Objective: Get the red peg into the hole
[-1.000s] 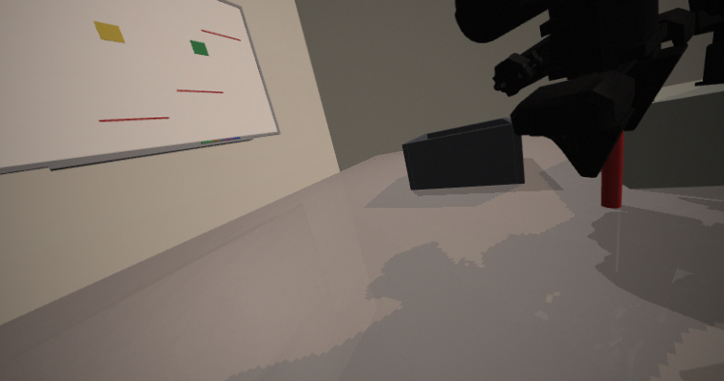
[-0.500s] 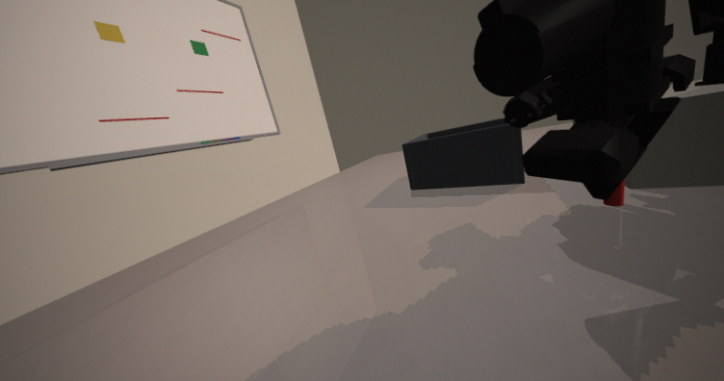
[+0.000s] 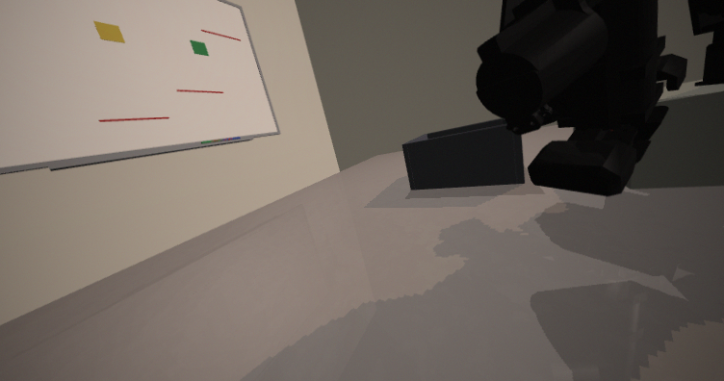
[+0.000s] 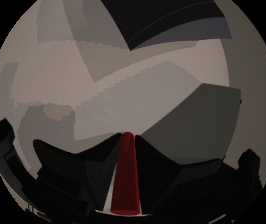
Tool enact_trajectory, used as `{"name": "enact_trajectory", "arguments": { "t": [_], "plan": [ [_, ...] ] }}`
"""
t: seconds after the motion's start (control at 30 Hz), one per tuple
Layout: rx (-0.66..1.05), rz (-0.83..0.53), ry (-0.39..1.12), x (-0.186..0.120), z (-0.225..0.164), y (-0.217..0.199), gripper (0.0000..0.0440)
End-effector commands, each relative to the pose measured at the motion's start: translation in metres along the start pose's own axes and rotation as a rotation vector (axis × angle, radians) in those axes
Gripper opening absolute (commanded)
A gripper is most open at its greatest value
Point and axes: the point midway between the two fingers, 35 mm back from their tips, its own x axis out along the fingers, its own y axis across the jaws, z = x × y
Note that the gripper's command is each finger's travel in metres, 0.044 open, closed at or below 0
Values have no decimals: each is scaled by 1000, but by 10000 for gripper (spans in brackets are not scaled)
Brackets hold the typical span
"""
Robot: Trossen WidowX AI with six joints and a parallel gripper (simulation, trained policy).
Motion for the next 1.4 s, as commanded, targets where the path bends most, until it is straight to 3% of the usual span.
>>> {"name": "enact_trajectory", "arguments": {
  "t": [0.0,0.77,1.37],
  "plan": [
    [1,17,-31,-15,11,3,0],
    [143,68,-150,-104,85,-17,0],
    [322,95,-147,-101,166,-47,0]
  ]
}}
